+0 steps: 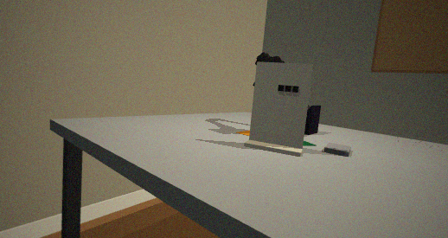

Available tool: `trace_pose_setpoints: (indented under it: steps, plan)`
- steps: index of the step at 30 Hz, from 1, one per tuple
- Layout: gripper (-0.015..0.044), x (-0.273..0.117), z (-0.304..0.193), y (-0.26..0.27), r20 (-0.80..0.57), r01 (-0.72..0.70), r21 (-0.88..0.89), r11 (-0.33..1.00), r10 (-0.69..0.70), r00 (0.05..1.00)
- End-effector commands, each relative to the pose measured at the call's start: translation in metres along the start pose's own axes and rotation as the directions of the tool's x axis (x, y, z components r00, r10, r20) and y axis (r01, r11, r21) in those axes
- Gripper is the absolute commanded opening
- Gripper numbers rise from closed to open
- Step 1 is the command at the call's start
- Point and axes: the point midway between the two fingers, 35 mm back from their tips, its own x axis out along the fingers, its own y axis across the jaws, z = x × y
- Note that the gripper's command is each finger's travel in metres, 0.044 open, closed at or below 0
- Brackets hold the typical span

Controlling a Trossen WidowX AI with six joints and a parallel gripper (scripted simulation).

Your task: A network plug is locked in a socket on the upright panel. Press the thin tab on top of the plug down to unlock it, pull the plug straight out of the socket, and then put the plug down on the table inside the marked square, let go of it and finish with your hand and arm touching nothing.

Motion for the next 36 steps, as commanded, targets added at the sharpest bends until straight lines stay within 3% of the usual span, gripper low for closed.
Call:
trace_pose_setpoints:
  steps: [1,36]
  plan:
    - [0.0156,-0.004,0.001,0.003,0.004,-0.004,0.006,1.0,0.004,1.0]
    - [0.0156,-0.036,0.003,0.021,0.004,-0.01,-0.003,1.0,0.01,1.0]
